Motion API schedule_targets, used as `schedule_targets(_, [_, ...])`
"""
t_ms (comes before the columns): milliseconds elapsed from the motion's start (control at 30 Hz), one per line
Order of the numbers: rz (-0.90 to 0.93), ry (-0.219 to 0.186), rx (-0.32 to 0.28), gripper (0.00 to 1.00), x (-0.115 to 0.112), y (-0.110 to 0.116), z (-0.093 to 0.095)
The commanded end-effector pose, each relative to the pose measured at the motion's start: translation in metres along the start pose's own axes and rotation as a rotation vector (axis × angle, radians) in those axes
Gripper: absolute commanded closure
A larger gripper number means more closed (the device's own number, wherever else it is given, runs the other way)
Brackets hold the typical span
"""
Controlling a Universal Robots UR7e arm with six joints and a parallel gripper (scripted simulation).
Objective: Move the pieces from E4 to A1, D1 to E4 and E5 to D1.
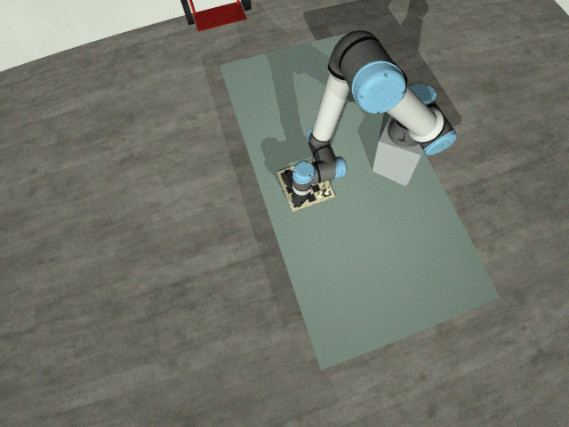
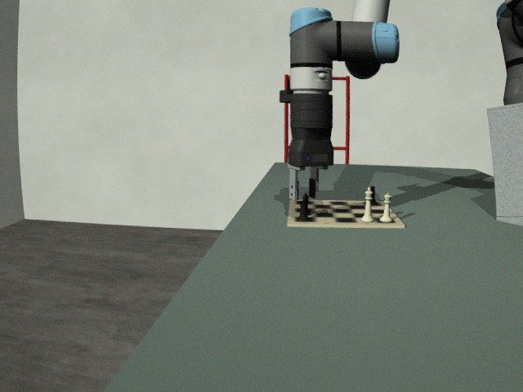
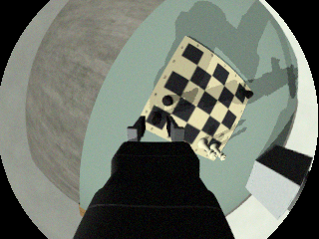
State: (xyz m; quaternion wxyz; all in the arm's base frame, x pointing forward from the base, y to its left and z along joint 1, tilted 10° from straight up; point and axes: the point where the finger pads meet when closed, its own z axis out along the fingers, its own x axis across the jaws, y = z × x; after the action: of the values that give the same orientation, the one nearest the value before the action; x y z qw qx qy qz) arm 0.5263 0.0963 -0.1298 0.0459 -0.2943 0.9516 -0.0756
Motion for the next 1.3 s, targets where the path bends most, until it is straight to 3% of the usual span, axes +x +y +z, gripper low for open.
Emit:
schedule_targets(0, [0.0,-0.001,0.001,0.27,0.0,0.0,0.003])
schedule_targets(600, [0.0,-0.001,0.001,0.27,0.0,0.0,0.029])
schedule_targets(1267, [0.0,-0.001,0.001,0.27,0.0,0.0,0.03])
